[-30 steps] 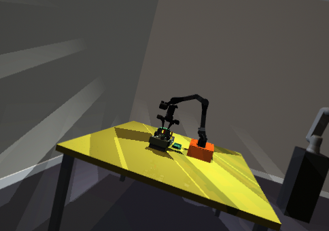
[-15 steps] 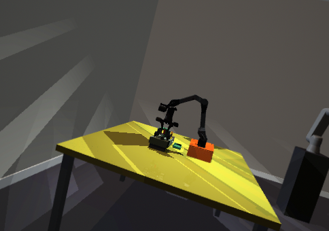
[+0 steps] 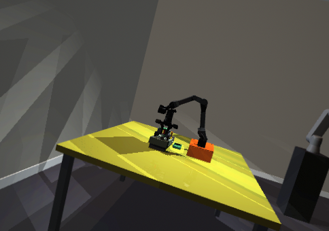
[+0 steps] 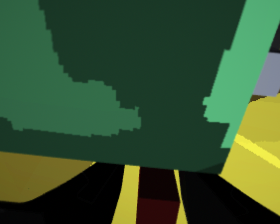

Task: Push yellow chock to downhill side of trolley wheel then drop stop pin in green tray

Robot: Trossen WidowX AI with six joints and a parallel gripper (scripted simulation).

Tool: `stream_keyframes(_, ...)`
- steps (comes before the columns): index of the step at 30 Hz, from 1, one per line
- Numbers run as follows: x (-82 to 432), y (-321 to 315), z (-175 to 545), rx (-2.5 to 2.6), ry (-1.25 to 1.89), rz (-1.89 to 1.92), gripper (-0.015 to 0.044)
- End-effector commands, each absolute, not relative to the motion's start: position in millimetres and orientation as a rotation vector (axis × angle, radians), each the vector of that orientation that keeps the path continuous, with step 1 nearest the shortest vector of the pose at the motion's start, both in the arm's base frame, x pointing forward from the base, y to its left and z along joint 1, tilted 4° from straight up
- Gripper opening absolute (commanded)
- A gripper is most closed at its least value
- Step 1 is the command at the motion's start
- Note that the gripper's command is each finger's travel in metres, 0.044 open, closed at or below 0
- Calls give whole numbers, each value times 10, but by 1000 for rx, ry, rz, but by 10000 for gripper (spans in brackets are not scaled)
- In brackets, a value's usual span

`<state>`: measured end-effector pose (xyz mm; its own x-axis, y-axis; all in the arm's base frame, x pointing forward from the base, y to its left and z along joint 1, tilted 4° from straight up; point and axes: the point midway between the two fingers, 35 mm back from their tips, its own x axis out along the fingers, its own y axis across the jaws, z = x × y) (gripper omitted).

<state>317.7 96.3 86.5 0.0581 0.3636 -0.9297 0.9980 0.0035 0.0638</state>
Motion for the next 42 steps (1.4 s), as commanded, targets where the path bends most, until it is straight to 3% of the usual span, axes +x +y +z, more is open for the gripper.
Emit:
stream_keyframes(1, 3178, 961, 870, 1493, 1434, -952, 59)
stream_keyframes(10, 3178, 960, 872, 1493, 1434, -952, 0)
stream_keyframes(42, 3144, 881, 1146, 1494, 1434, -957, 0)
